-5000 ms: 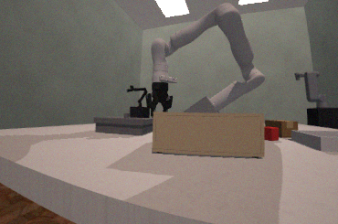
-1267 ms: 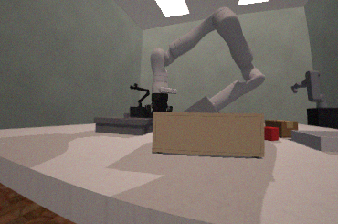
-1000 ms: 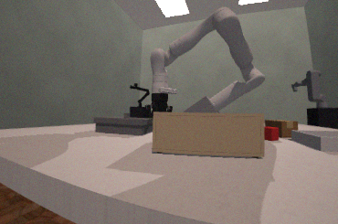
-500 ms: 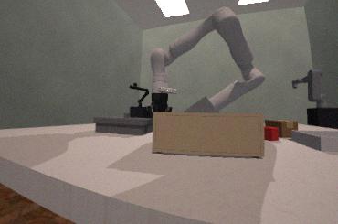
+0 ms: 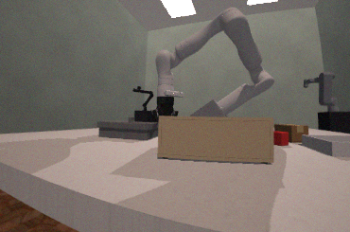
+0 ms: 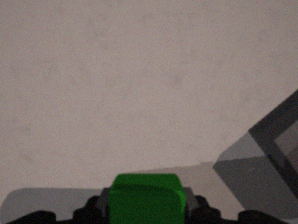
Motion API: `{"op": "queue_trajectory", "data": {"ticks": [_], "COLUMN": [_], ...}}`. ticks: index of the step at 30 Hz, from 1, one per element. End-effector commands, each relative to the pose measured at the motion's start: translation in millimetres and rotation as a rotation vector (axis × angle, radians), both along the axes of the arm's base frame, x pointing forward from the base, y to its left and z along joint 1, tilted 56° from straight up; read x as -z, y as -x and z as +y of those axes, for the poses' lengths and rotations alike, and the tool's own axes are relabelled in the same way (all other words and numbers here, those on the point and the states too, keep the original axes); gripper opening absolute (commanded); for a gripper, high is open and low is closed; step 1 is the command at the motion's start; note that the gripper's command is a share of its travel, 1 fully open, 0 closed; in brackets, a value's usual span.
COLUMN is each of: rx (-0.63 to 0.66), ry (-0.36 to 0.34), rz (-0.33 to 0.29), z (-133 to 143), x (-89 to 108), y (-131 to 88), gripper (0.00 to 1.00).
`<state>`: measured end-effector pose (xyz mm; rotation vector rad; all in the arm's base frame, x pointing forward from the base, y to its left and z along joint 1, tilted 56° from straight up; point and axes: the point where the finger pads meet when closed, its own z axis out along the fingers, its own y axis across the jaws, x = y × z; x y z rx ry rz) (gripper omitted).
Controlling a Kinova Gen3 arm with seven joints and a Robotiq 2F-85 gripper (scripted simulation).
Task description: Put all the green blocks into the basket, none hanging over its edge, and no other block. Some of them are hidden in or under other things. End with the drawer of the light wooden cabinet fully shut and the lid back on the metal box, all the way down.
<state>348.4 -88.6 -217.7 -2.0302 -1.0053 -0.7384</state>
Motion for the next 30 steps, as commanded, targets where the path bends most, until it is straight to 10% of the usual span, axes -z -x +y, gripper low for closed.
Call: {"op": "queue_trajectory", "data": {"ticks": [1, 30], "rx": [0.001, 0.001], "ry": [0.001, 0.001], "rz": [0.0, 0.0], "z": [-1, -22], "x": [-0.1, -15.0], "y": [0, 4], "gripper": [0.1, 0.1]}}
